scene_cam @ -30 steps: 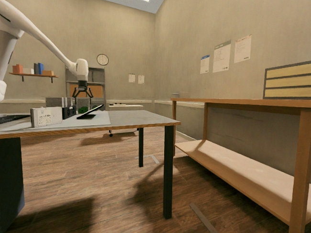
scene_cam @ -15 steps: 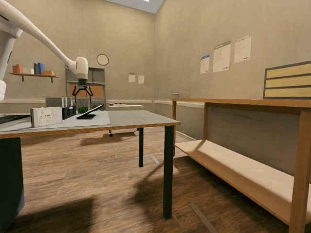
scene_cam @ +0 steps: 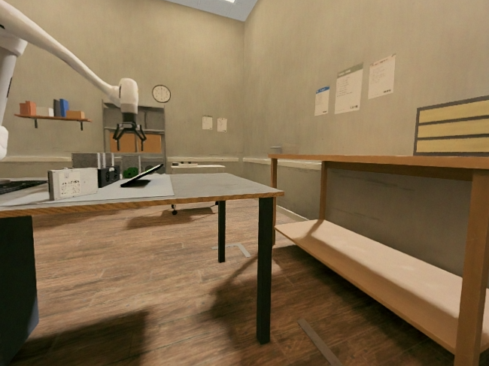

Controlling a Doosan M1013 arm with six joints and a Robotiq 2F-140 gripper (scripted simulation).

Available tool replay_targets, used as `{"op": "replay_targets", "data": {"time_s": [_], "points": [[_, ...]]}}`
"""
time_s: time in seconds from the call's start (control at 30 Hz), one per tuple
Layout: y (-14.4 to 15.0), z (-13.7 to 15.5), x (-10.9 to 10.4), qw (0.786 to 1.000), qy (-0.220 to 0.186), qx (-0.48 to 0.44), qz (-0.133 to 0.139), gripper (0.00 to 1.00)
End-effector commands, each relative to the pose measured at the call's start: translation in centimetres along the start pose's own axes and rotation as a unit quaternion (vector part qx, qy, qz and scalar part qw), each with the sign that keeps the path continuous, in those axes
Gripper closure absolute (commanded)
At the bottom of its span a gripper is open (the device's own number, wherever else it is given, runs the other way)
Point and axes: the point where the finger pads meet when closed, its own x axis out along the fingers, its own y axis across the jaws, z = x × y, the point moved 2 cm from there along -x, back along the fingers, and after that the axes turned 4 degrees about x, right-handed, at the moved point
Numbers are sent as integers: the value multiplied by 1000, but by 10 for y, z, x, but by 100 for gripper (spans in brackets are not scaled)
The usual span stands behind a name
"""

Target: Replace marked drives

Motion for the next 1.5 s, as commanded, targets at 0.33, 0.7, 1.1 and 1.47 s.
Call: {"op": "replay_targets", "data": {"time_s": [0.33, 0.7, 1.1, 1.47], "points": [[0, 0, -39, 1000, 0, 0, 0, 11], [0, 0, -42, 1000, 0, 0, 0, 90], [0, 0, -42, 1000, 0, 0, 0, 90], [0, 0, -42, 1000, 0, 0, 0, 90]]}}
